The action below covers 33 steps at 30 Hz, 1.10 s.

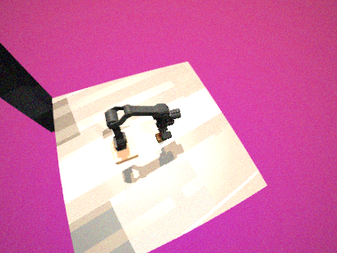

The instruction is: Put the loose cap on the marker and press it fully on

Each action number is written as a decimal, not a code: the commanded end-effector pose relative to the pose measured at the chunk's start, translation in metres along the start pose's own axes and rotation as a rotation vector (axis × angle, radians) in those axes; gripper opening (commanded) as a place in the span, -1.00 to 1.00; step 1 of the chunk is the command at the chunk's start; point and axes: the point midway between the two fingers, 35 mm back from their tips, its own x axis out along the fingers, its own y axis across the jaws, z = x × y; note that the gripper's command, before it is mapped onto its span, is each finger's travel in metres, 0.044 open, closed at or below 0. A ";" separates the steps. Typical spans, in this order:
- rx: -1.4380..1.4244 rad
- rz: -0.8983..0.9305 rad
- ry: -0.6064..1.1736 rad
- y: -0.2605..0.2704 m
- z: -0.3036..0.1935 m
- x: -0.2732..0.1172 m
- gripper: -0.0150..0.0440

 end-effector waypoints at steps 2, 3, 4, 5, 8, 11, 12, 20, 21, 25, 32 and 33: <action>-0.006 0.001 0.001 0.000 0.000 0.001 -0.49; -0.006 0.001 0.001 0.000 0.000 0.001 -0.49; -0.006 0.001 0.001 0.000 0.000 0.001 -0.49; -0.006 0.001 0.001 0.000 0.000 0.001 -0.49; -0.006 0.001 0.001 0.000 0.000 0.004 -0.49; -0.006 0.001 0.001 0.000 0.000 0.008 -0.49; -0.006 0.001 0.001 0.000 0.000 0.010 -0.49; -0.006 0.001 0.001 0.000 0.000 0.021 -0.49; -0.006 0.001 0.001 0.000 0.000 0.022 -0.49; -0.006 0.001 0.001 0.000 0.000 0.027 -0.49; -0.006 0.001 0.001 0.000 0.000 0.036 -0.49; -0.006 0.001 0.001 0.000 0.000 0.037 -0.49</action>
